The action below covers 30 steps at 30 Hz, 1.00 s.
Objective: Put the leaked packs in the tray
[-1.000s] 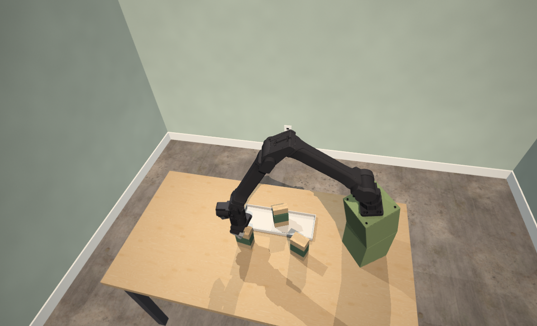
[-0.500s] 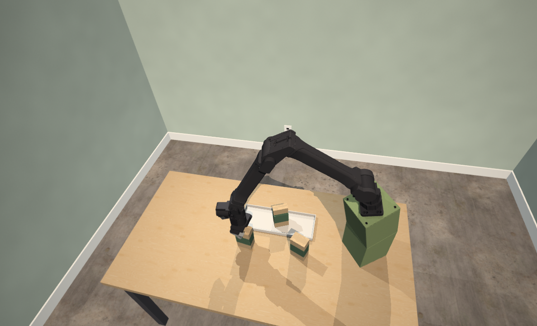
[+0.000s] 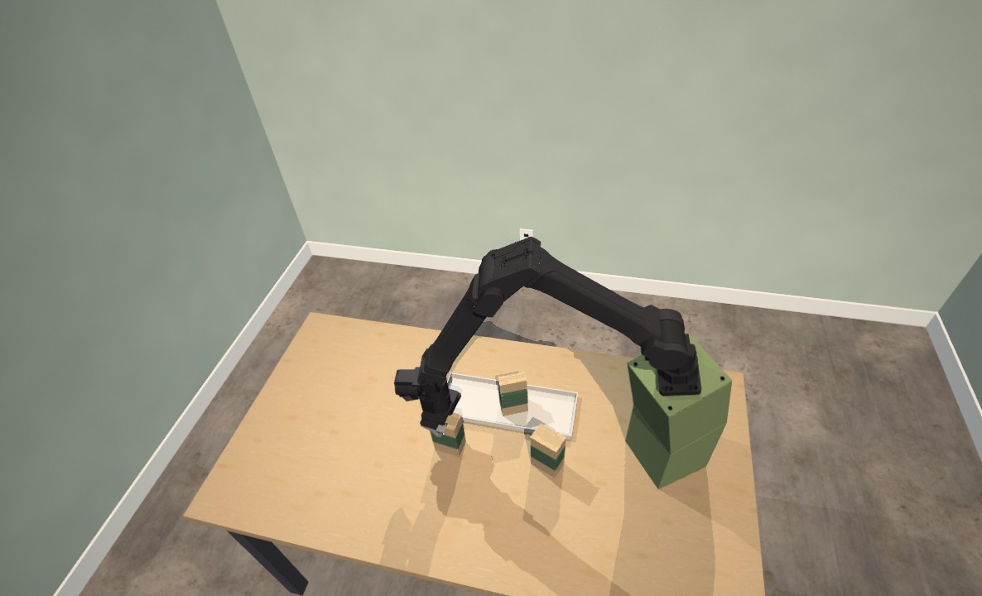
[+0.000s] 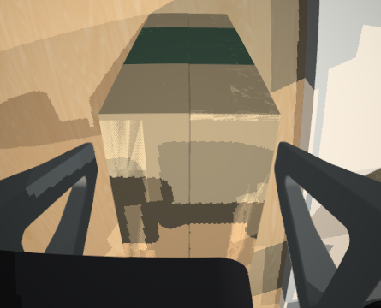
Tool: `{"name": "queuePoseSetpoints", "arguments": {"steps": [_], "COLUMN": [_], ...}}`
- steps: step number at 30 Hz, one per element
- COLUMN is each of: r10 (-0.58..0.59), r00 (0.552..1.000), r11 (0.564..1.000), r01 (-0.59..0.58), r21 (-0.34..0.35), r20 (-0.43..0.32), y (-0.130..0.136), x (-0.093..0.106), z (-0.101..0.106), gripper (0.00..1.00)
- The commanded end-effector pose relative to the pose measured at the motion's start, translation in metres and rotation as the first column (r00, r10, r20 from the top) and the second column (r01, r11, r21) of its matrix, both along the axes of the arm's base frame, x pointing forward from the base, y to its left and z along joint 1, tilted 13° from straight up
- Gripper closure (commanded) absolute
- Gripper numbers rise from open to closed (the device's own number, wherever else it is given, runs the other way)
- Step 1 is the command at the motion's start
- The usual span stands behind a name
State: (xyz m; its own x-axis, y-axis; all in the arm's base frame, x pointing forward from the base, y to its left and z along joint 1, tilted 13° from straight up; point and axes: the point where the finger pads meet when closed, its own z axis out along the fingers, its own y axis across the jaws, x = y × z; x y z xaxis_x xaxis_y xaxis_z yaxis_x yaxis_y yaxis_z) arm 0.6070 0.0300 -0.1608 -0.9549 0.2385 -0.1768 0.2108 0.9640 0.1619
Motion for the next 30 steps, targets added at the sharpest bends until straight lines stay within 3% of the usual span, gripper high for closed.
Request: {"name": "queuePoseSetpoints", "arguments": {"steps": [1, 28, 29, 30], "r10": [0.005, 0.005, 0.005, 0.005], "r00": [1.0, 1.0, 1.0, 1.0], "r11": [1.0, 1.0, 1.0, 1.0], "r01": [-0.005, -0.005, -0.005, -0.005], "r21": [-0.002, -0.002, -0.002, -0.002], "r20": [0.013, 0.013, 0.013, 0.013], "y": [0.0086, 0.0086, 0.0086, 0.0086], "x": [0.013, 0.013, 0.013, 0.013], "z": [-0.008, -0.008, -0.008, -0.008], "gripper": [0.21, 0.21, 0.74, 0.74]}}
